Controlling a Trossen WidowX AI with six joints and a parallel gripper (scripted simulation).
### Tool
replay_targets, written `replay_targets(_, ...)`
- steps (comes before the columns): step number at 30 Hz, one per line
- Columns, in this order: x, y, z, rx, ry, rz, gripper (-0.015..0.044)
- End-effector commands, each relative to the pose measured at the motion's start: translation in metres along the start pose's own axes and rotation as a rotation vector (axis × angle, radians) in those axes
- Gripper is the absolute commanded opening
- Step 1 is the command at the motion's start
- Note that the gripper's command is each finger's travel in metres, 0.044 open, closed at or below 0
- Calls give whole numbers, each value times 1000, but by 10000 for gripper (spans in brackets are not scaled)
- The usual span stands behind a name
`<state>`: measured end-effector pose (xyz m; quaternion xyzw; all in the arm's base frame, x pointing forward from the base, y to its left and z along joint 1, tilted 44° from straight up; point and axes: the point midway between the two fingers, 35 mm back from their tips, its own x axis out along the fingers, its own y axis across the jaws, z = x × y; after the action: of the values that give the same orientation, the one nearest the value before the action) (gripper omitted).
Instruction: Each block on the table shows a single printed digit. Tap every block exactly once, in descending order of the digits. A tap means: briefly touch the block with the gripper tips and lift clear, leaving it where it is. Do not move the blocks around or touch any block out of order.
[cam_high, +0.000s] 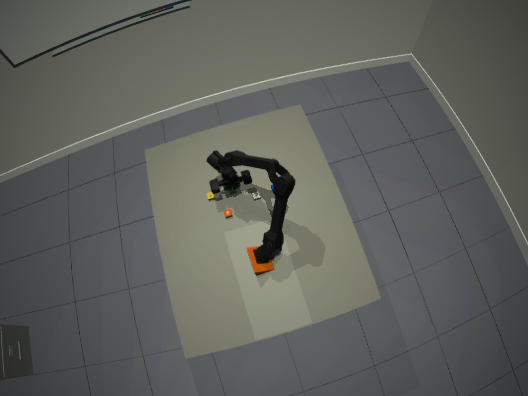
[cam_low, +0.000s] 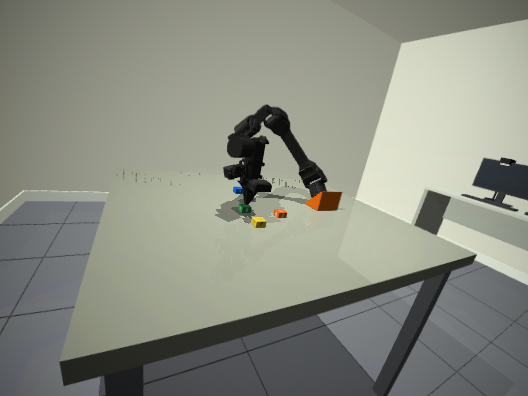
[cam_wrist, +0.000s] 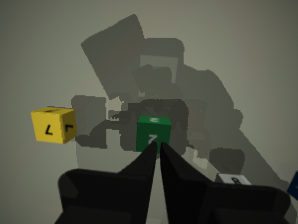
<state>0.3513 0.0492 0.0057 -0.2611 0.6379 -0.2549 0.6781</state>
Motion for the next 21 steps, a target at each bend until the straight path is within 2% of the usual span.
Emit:
replay_targets(1, 6, -1, -1, -6, 0, -6, 20)
replay_targets(6, 7, -1, -1, -6, 0, -6, 20)
replay_targets(10, -20, 0, -1, -6, 0, -4, 20)
replay_targets(14, -25, 0, -1, -7, 0, -5, 20)
replay_targets(21, -101, 1, -1, -8, 1, -2, 20)
